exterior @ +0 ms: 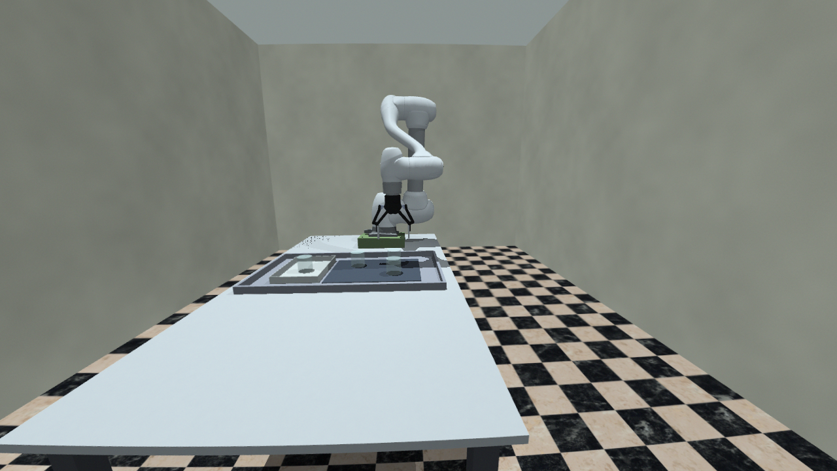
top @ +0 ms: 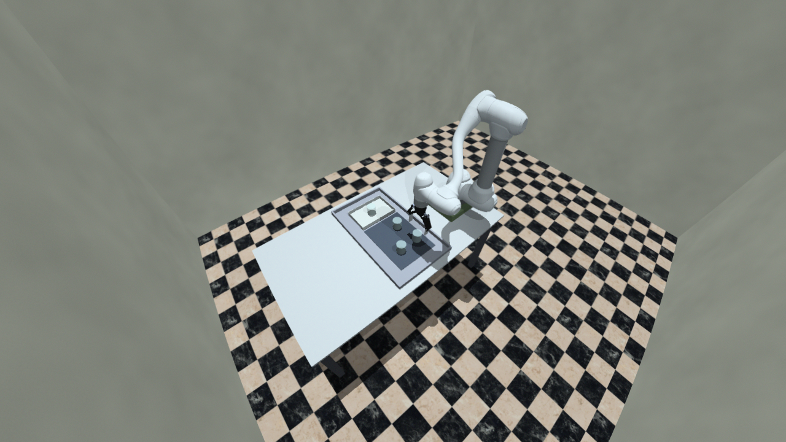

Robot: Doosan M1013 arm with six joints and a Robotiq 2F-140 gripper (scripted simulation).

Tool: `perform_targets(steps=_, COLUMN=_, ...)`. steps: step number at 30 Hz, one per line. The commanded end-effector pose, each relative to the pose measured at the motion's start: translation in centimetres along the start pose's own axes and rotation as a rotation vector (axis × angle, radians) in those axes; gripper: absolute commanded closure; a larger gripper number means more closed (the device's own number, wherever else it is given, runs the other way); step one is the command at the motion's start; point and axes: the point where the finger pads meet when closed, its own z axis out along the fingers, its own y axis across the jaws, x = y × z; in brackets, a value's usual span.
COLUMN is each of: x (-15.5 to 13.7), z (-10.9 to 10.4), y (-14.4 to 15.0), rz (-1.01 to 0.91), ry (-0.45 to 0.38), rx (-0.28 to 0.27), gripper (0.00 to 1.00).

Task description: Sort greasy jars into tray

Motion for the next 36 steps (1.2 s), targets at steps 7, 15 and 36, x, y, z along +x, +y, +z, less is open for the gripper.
perform_targets(steps=7, x=0.0, z=4.1, y=0.0, rz=0.000, ry=-0.001, rx=0.000, gripper=0.00)
perform_targets(steps=15, x=0.0, z=4.5, y=0.0, rz=0.000, ry=-0.001, rx=0.000, gripper=0.00)
perform_targets(steps=36, x=0.0, z=8.3, y=0.0, rz=0.000, ry=-0.001, rx=0.000, gripper=0.00)
